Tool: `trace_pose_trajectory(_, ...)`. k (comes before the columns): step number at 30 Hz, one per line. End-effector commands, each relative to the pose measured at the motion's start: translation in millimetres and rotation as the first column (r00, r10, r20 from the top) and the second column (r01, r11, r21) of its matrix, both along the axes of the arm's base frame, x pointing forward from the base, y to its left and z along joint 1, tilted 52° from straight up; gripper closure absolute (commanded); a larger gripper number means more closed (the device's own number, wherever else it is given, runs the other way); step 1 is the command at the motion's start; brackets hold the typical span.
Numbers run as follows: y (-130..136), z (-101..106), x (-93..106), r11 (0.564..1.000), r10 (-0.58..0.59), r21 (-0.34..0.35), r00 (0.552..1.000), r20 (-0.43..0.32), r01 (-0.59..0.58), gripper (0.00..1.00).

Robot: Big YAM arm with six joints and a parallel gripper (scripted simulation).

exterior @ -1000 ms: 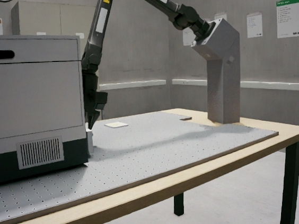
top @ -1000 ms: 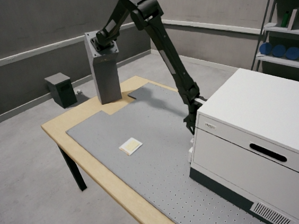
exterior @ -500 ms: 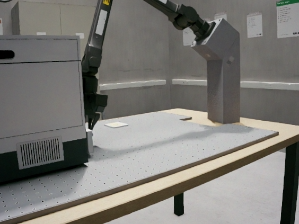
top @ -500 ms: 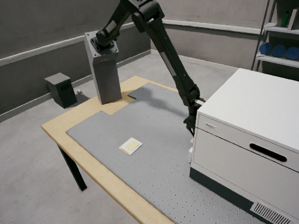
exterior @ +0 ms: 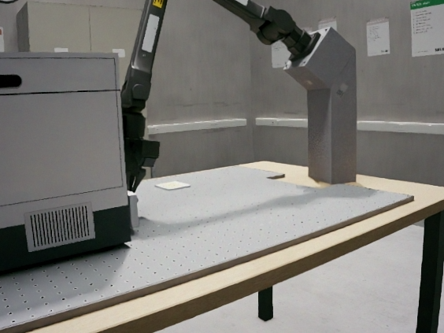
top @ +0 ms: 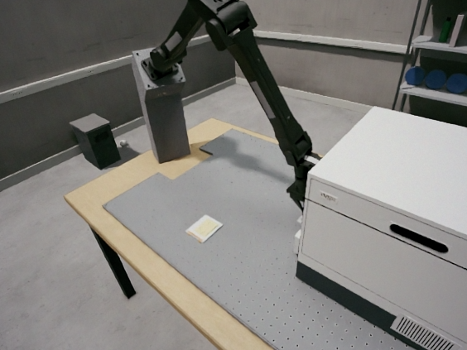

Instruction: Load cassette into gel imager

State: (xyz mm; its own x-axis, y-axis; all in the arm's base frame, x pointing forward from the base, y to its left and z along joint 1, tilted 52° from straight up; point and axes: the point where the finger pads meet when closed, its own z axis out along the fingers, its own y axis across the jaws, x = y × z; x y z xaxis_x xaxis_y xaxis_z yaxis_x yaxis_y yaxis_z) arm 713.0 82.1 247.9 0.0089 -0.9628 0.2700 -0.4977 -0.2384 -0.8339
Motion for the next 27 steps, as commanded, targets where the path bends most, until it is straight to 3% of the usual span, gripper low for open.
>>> trace_pose_trajectory(1, 1.0, 14.2, 2.7, 1.0, 0.003, 0.004, 1.0, 0.024, -0.003, 0.87)
trace_pose_trajectory(4, 1.0, 14.1, 2.7, 1.0, 0.003, 0.004, 1.0, 0.024, -0.003, 0.93)
trace_pose_trajectory(19, 1.0, 14.1, 2.7, 1.0, 0.003, 0.004, 1.0, 0.024, -0.003, 0.93)
trace_pose_trajectory(20, -1.7, 3.7, 7.1, 1.0, -0.018, 0.008, 0.999, -0.026, 0.019, 0.93)
trace_pose_trajectory(21, -1.0, 2.7, 6.2, 1.0, -0.02, 0.008, 0.999, -0.036, 0.02, 0.93)
trace_pose_trajectory(22, -2.2, 14.2, 3.2, 1.0, -0.02, 0.011, 1.0, -0.018, 0.021, 0.93)
trace_pose_trajectory(24, -5.8, 9.8, -8.5, 1.0, -0.022, 0.009, 0.999, -0.027, 0.022, 0.93)
trace_pose_trajectory(27, -7.8, 12.3, -10.3, 1.0, -0.024, 0.012, 1.0, -0.012, 0.024, 0.93)
